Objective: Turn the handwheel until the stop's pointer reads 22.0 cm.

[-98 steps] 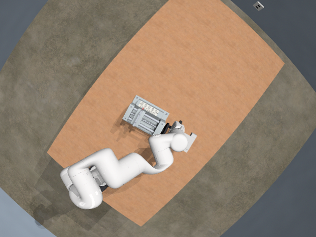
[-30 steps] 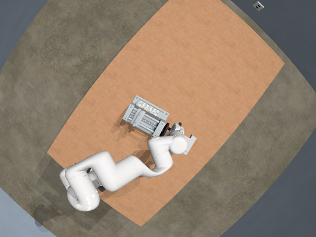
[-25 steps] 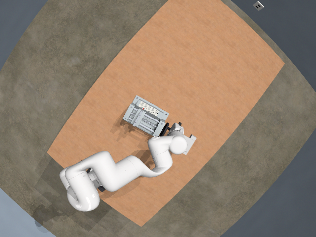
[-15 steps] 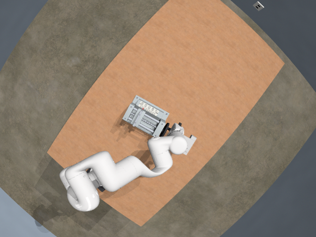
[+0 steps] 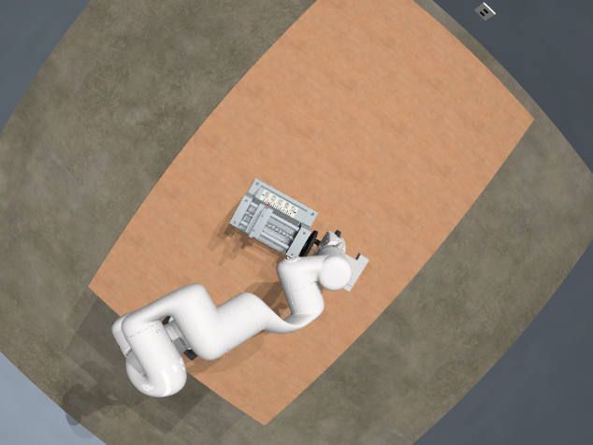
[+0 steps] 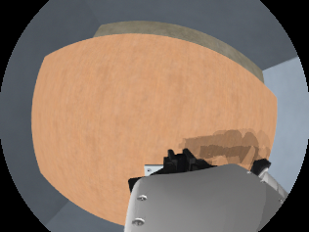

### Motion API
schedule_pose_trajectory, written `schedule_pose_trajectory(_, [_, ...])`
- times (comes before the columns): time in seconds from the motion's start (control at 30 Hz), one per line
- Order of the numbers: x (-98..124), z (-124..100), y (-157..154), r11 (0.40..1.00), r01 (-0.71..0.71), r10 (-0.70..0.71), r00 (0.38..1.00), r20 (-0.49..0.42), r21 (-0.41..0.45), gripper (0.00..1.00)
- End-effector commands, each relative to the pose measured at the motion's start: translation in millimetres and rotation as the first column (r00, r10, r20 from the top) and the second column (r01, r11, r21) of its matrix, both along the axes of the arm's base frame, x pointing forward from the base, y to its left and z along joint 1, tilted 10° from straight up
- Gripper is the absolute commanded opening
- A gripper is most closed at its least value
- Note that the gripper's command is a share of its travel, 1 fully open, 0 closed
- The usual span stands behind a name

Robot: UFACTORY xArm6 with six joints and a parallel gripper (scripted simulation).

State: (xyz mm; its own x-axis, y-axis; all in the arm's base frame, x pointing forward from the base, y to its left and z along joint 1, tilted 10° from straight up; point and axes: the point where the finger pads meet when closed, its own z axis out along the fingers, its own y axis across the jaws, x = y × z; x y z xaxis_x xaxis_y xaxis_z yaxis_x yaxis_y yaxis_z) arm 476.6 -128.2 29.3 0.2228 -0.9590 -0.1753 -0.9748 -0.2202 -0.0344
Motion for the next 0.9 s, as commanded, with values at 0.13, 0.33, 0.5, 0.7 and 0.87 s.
schedule_pose_trajectory(0.13, [0.8,1.3,-0.7,1.0,0.0,0.0,1.0,0.003,-0.001,0.06])
schedule_pose_trajectory(0.33, [0.8,1.3,-0.7,1.0,0.0,0.0,1.0,0.003,-0.001,0.06])
schedule_pose_trajectory(0.5, [0.8,1.3,-0.7,1.0,0.0,0.0,1.0,0.003,-0.001,0.06])
schedule_pose_trajectory(0.7, [0.8,1.3,-0.7,1.0,0.0,0.0,1.0,0.003,-0.001,0.06])
schedule_pose_trajectory(0.87, [0.8,1.3,-0.7,1.0,0.0,0.0,1.0,0.003,-0.001,0.57])
